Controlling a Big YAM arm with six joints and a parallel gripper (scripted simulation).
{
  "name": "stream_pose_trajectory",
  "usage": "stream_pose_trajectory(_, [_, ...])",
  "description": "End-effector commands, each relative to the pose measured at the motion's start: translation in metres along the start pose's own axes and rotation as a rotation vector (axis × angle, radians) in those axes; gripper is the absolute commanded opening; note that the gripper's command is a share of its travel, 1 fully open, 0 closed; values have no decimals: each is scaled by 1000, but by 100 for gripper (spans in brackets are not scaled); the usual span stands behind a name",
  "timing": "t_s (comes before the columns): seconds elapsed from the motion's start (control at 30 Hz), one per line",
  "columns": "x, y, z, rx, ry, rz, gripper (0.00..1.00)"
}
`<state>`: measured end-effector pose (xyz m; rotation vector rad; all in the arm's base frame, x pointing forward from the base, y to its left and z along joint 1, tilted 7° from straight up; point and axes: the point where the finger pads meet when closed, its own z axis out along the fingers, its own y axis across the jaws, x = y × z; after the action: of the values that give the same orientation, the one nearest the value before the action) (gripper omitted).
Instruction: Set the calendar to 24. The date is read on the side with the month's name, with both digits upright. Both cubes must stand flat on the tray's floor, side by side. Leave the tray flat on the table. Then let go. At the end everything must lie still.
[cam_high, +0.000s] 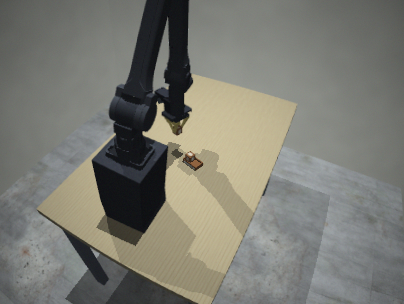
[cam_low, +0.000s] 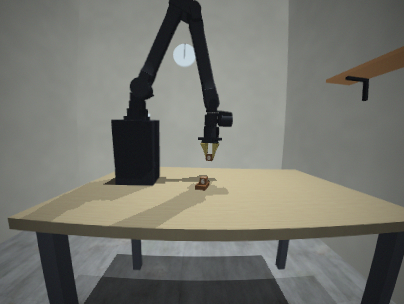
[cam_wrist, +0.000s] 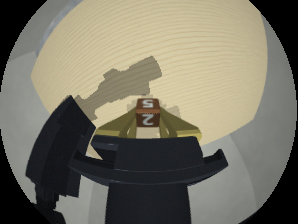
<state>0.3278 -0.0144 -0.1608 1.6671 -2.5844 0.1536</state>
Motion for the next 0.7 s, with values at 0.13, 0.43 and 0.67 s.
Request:
stream_pose_trajectory(0.13, [101, -9, -15, 27, -7, -3, 25])
stream_pose_trajectory(0.43, [106, 4, -7, -8, -2, -31, 25])
stream_pose_trajectory(0.67, [110, -3, -12, 11, -1, -18, 25])
